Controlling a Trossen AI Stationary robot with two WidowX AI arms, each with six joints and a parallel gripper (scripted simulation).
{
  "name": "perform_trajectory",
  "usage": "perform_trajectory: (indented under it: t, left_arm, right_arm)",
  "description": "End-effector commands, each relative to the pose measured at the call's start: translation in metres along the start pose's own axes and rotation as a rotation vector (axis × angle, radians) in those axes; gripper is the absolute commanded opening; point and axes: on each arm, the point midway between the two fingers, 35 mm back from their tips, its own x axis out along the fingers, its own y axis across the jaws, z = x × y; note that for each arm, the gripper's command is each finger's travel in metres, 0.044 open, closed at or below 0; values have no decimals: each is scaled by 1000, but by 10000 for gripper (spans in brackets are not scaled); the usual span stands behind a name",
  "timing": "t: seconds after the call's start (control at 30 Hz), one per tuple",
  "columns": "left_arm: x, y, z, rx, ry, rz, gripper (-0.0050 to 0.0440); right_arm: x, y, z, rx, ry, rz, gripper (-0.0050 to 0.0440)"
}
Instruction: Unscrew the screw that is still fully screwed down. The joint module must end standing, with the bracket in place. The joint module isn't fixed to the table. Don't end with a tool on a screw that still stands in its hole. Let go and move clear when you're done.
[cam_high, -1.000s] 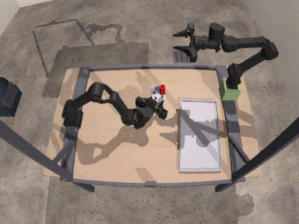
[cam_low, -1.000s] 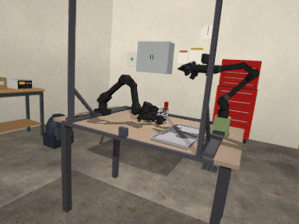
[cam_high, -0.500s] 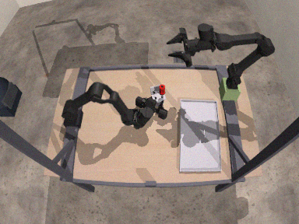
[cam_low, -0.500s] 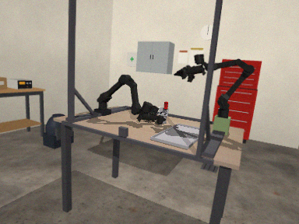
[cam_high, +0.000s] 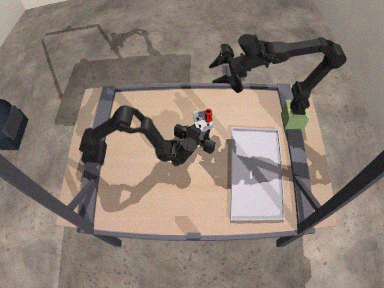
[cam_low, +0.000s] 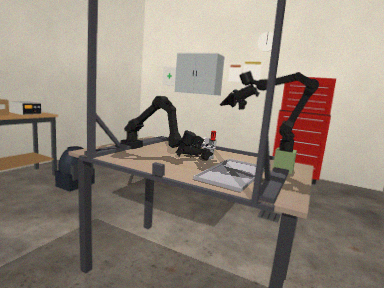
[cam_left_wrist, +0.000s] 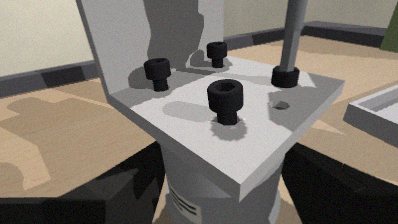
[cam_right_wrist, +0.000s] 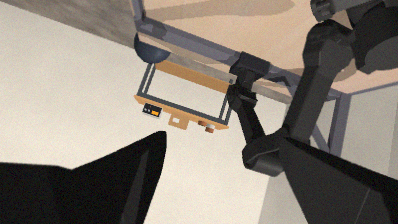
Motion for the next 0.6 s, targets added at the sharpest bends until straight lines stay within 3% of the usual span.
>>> perform_trajectory:
  t: [0.0, 0.33, 0.57]
  left_arm:
    - [2, -3, 11, -25, -13, -1, 245]
    - [2, -3, 11, -25, -13, -1, 245]
    - [2, -3, 11, -25, -13, -1, 245]
  right_arm:
    - [0, -1, -11, -5, -6, -12, 300]
    - [25, -15, 16, -14, -218, -88, 300]
    - [28, -18, 22, -17, -261, -103, 300]
